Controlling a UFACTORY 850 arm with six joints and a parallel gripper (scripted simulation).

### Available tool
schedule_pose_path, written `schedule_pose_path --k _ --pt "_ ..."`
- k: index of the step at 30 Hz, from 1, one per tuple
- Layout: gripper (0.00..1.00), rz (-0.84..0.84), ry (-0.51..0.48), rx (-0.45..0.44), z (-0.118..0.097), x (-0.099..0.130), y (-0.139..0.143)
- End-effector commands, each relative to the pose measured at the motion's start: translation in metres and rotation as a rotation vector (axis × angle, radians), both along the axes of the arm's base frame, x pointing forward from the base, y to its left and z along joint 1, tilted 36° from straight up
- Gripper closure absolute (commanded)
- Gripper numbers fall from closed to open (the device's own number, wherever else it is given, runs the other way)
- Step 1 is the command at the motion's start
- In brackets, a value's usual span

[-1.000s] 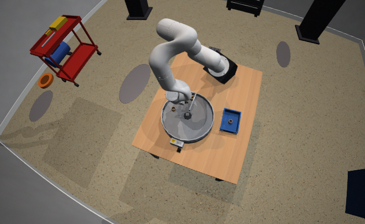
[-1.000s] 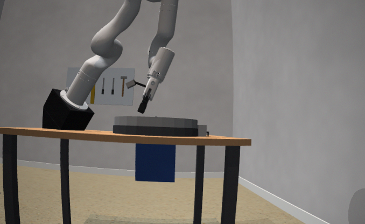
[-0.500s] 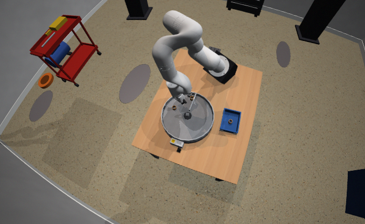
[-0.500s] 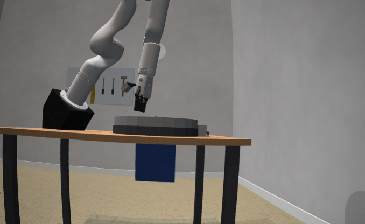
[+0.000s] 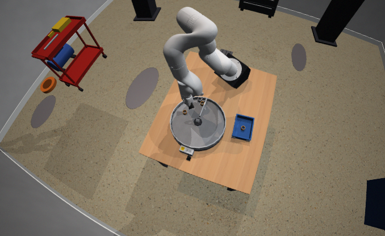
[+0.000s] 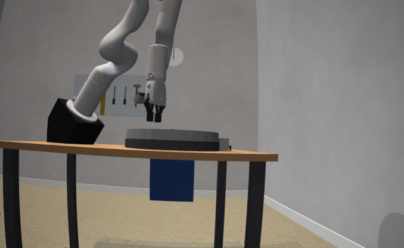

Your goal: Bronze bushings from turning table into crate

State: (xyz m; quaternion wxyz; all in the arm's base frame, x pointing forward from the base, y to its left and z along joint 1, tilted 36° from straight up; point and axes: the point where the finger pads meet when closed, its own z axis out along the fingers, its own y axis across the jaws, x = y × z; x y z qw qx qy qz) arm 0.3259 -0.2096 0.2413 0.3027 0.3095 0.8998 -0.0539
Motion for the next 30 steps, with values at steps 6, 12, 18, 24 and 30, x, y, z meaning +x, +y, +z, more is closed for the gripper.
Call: schedule_pose_path --k 6,12,18,24,30 --pt "0.46 -0.007 -0.003 -0.008 -0.021 0.014 -0.007" --pt "0.46 -0.007 -0.003 -0.008 -0.044 0.029 -0.015" --pt "0.46 -0.007 -0.003 -0.008 -0.044 0.029 -0.015" --pt "0.46 -0.007 -0.003 -0.008 -0.044 0.029 -0.015" --pt "0.46 -0.007 -0.003 -0.008 -0.044 0.029 -0.015"
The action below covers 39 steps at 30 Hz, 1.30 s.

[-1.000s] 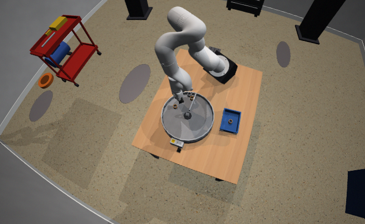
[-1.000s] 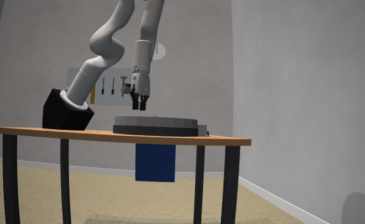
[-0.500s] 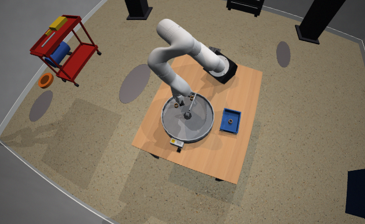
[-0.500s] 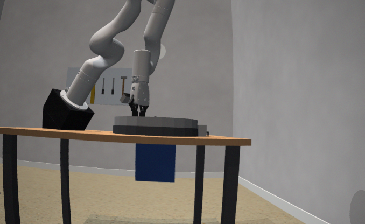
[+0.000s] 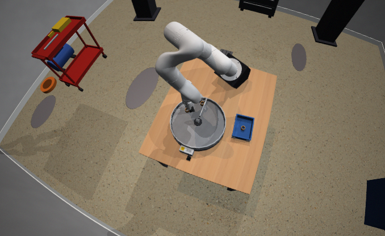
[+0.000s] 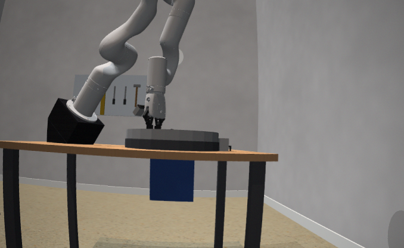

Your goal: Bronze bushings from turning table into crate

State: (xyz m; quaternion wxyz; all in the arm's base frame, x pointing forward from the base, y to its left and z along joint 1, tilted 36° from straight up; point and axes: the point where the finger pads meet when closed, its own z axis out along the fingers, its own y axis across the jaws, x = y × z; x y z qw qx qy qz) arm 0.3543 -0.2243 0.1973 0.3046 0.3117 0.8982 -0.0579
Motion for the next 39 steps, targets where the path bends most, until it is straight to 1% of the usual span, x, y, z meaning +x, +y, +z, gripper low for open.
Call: schedule_pose_path --k 1,16,17,39 --pt "0.46 0.000 0.000 -0.001 0.0002 0.0002 -0.0001" --pt "0.46 0.000 0.000 -0.001 0.0002 0.0002 -0.0001" --pt "1.00 0.000 0.000 -0.001 0.0002 0.0002 -0.0001" --pt "1.00 0.000 0.000 -0.001 0.0002 0.0002 -0.0001"
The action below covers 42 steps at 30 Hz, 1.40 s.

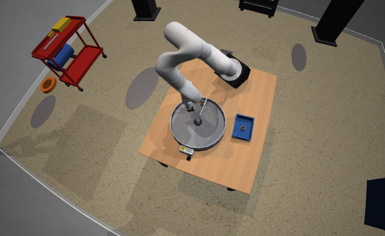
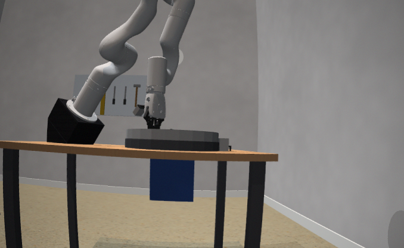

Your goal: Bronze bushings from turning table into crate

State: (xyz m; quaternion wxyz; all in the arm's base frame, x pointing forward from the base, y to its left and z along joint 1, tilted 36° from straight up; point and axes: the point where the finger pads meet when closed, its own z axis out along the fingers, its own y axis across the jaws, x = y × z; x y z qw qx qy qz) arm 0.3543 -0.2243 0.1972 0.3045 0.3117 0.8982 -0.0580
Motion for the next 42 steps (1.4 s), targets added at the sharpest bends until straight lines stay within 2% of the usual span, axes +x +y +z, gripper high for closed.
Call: schedule_pose_path --k 1,16,20,29,42 --pt "1.00 0.000 -0.001 0.000 0.000 0.000 0.000" --pt "1.00 0.000 -0.001 0.000 0.001 0.000 0.000" --pt "1.00 0.000 -0.001 0.000 0.010 -0.006 0.003" --pt "1.00 0.000 -0.001 0.000 0.044 -0.028 0.016" --pt "1.00 0.000 -0.001 0.000 0.050 -0.031 0.018"
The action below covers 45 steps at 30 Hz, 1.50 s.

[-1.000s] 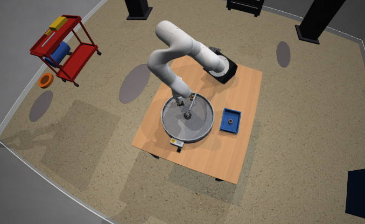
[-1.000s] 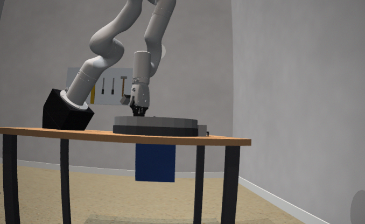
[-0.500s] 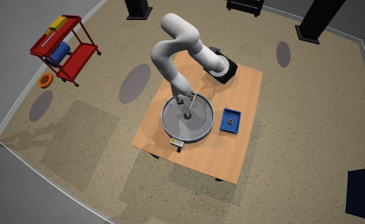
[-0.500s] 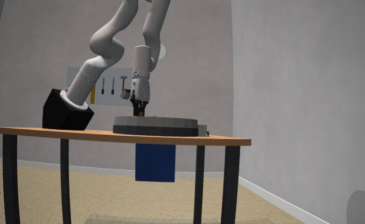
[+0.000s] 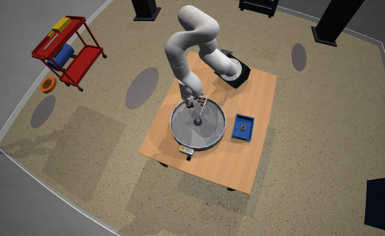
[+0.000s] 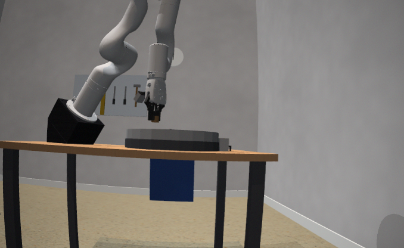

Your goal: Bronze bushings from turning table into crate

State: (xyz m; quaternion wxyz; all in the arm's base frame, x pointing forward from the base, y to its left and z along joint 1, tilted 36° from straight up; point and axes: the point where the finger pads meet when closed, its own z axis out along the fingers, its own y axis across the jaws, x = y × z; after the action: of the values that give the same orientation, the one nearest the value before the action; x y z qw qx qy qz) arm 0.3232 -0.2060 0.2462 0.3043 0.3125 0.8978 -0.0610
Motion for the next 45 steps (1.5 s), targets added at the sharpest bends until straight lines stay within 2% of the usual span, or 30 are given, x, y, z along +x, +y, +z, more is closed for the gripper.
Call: schedule_pose_path --k 1,26,40,45 --pt "1.00 0.003 -0.003 0.004 0.001 0.000 0.000" --pt "1.00 0.039 0.005 -0.010 0.001 0.003 0.003" --pt "1.00 0.176 0.035 -0.066 0.001 0.013 0.013" --pt "1.00 0.275 0.054 -0.105 0.000 0.020 0.020"
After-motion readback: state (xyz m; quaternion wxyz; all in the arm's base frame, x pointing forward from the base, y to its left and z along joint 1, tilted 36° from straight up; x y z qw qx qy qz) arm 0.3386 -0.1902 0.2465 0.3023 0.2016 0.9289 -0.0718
